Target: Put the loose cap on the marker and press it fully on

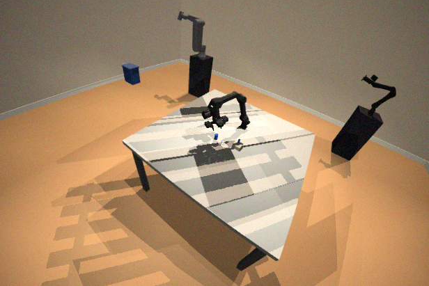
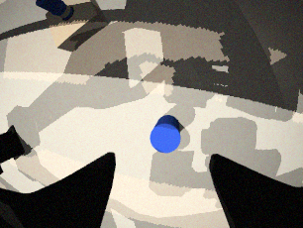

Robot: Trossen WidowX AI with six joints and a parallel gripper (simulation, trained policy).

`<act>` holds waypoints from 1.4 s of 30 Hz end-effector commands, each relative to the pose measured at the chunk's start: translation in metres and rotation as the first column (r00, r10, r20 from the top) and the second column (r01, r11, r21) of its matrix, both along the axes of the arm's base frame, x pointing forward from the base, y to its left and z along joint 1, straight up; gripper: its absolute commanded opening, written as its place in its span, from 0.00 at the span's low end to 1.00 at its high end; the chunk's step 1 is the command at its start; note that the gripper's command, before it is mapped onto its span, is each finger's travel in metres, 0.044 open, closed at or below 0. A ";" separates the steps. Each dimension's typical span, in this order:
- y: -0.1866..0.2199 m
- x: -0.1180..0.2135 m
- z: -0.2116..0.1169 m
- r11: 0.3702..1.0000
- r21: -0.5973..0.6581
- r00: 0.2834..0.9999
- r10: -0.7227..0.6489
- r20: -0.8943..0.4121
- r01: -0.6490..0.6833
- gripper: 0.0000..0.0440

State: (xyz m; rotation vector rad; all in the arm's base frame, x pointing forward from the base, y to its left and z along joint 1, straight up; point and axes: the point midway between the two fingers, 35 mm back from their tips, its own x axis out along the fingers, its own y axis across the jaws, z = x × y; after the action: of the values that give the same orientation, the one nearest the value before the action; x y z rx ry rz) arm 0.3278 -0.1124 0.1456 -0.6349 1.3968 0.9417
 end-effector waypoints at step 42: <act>0.006 0.004 -0.054 0.941 -0.124 0.949 0.312 -0.044 -0.315 0.11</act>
State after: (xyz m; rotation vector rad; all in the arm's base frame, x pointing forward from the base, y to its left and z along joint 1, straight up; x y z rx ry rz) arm 0.3259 -0.1086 0.0785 -0.9090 1.4365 1.1266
